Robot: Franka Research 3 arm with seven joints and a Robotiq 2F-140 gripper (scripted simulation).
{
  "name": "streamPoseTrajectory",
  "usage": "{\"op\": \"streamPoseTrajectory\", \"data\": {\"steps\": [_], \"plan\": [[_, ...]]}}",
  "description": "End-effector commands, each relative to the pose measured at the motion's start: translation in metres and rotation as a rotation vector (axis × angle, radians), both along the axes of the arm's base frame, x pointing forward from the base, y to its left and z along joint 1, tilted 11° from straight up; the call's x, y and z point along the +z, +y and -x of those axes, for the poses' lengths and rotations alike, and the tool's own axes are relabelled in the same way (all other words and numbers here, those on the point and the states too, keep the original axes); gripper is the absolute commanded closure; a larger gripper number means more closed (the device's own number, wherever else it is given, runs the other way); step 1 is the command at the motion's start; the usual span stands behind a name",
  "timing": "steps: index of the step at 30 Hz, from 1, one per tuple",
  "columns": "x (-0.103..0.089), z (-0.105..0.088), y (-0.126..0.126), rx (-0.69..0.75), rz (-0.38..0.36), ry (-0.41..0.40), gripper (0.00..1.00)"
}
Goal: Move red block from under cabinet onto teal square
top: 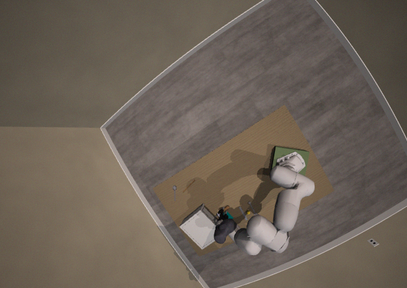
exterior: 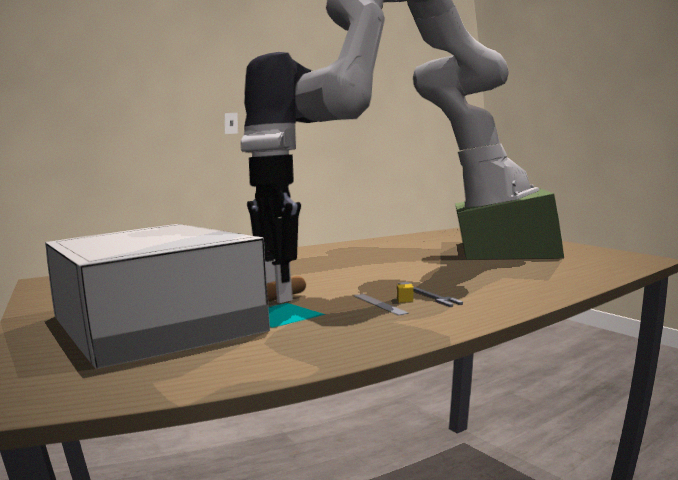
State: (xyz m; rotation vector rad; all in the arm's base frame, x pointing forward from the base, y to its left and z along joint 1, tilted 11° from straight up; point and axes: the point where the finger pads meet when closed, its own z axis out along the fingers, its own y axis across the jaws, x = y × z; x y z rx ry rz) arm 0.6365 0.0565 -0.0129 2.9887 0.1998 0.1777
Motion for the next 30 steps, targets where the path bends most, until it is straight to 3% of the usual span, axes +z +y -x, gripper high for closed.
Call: {"op": "streamPoseTrajectory", "data": {"steps": [1,17,30], "plan": [[0.003,0.000,0.000,-0.002,0.000,-0.011,1.00],[-0.001,0.028,-0.004,-0.003,0.000,-0.011,1.00],[-0.005,0.063,-0.009,-0.004,0.000,-0.011,1.00]]}}
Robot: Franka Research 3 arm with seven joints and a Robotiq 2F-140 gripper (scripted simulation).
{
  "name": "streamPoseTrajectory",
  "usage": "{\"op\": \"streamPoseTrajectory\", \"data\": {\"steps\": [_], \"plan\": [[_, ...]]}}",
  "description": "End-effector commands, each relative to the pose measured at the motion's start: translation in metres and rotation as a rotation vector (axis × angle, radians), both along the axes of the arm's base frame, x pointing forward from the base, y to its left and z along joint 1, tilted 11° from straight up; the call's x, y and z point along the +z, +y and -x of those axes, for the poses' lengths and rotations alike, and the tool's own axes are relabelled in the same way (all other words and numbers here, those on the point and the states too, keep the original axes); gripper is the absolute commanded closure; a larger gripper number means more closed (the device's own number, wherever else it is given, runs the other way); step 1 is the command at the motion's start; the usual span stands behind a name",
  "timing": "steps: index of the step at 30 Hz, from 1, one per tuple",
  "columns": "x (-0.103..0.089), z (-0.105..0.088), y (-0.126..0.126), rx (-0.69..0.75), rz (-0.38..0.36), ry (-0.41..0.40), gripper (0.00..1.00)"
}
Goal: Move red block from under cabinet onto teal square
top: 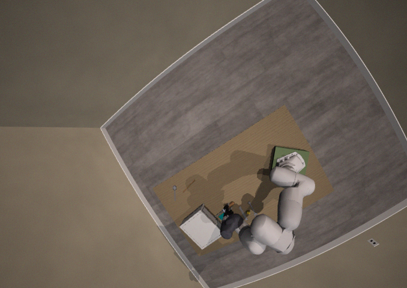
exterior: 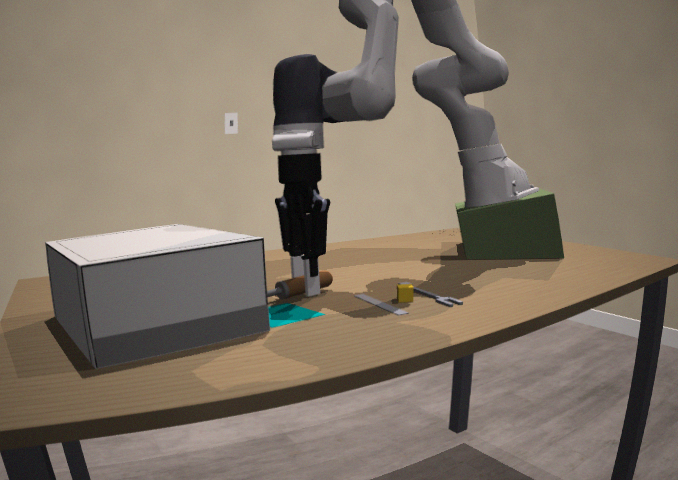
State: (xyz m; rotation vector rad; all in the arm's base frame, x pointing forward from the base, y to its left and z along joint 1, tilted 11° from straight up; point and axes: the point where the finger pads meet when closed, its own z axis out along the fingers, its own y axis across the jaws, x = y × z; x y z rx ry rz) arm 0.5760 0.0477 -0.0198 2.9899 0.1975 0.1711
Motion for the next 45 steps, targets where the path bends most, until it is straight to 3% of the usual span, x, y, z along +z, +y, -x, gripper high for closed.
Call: {"op": "streamPoseTrajectory", "data": {"steps": [1,36,45], "plan": [[0.002,0.006,-0.001,-0.002,0.000,-0.015,1.00],[-0.009,0.096,-0.014,-0.006,0.000,-0.016,1.00],[-0.011,0.112,-0.016,-0.006,0.000,-0.016,1.00]]}}
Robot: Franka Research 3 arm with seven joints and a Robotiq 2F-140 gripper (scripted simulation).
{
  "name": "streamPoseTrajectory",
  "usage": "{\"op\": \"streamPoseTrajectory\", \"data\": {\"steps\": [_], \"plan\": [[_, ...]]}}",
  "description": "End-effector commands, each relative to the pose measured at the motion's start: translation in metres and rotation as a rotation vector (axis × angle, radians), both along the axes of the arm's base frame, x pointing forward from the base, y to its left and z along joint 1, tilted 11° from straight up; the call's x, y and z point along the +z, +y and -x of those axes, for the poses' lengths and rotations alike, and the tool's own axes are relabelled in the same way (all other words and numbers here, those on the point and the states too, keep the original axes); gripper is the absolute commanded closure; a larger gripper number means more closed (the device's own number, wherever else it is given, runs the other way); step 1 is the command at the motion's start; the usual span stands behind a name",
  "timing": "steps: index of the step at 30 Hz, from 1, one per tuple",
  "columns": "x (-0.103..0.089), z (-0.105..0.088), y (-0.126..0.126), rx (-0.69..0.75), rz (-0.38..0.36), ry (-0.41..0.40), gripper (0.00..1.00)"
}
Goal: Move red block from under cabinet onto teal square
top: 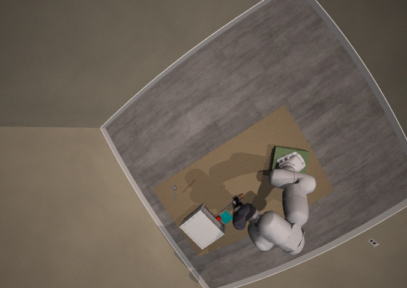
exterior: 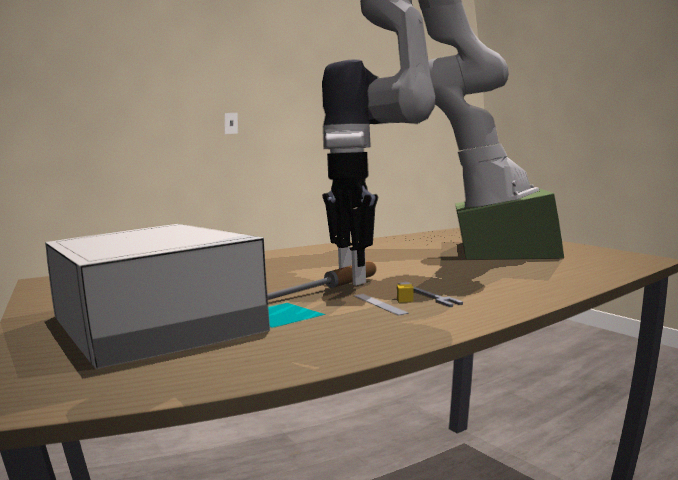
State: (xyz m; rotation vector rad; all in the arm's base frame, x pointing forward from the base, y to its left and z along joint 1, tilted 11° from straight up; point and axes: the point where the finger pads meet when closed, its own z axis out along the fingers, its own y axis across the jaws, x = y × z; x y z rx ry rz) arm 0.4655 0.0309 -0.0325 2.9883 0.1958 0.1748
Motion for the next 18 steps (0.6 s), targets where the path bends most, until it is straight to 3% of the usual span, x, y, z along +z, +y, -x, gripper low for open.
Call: {"op": "streamPoseTrajectory", "data": {"steps": [1,18], "plan": [[0.001,0.003,0.000,-0.005,-0.002,-0.013,1.00],[-0.001,0.024,-0.003,-0.006,-0.002,-0.013,1.00]]}}
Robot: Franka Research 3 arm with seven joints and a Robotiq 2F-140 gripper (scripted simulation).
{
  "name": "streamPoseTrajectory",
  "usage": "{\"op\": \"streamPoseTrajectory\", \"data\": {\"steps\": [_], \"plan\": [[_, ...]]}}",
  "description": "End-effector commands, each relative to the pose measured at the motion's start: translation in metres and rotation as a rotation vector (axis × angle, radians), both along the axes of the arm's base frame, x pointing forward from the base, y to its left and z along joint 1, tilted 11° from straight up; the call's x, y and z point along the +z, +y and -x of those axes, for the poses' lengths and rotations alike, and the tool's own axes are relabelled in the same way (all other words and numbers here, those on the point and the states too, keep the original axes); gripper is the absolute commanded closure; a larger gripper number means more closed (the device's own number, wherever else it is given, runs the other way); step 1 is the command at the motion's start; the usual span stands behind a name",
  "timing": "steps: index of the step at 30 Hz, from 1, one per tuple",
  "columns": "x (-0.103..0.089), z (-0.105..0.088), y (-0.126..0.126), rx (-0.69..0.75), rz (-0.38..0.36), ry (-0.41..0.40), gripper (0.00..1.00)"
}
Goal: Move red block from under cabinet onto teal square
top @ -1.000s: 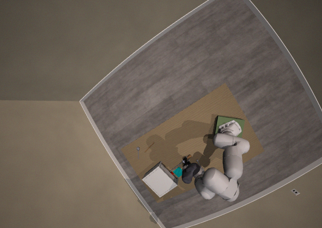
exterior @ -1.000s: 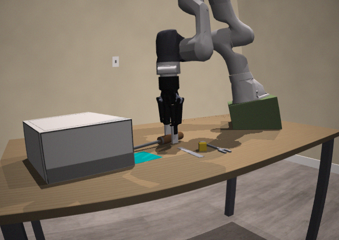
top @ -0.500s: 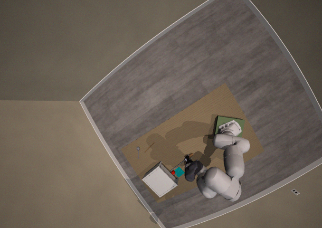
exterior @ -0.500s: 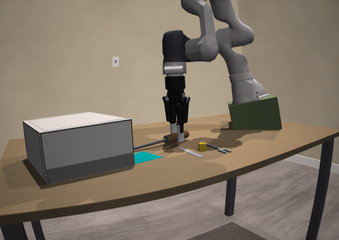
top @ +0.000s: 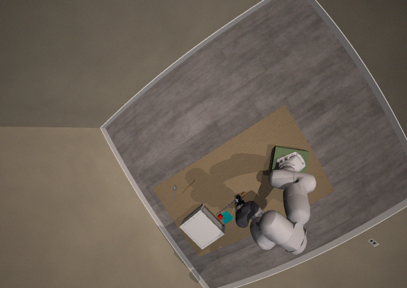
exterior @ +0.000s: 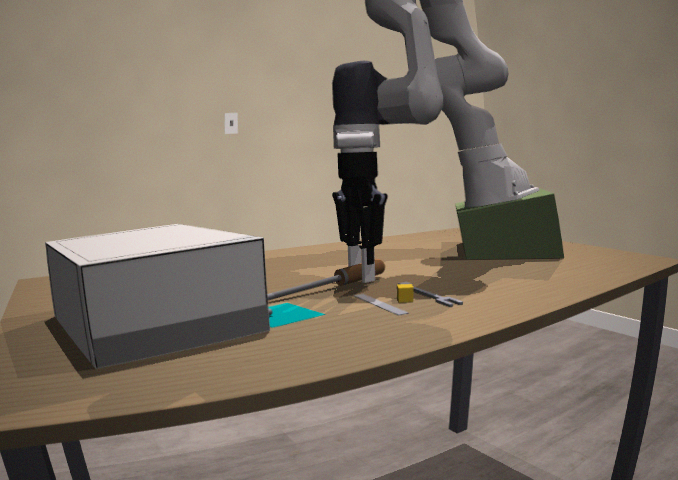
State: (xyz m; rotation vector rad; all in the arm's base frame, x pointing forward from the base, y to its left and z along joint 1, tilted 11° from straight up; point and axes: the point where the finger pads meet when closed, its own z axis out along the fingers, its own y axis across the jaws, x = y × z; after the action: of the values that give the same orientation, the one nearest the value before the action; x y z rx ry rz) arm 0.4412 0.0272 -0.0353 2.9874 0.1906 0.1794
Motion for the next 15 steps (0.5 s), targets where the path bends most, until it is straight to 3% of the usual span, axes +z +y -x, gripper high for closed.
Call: {"op": "streamPoseTrajectory", "data": {"steps": [1,15], "plan": [[0.0015,0.0005,0.0010,-0.003,-0.002,-0.010,1.00],[0.0009,0.0050,0.0003,-0.003,-0.002,-0.010,1.00]]}}
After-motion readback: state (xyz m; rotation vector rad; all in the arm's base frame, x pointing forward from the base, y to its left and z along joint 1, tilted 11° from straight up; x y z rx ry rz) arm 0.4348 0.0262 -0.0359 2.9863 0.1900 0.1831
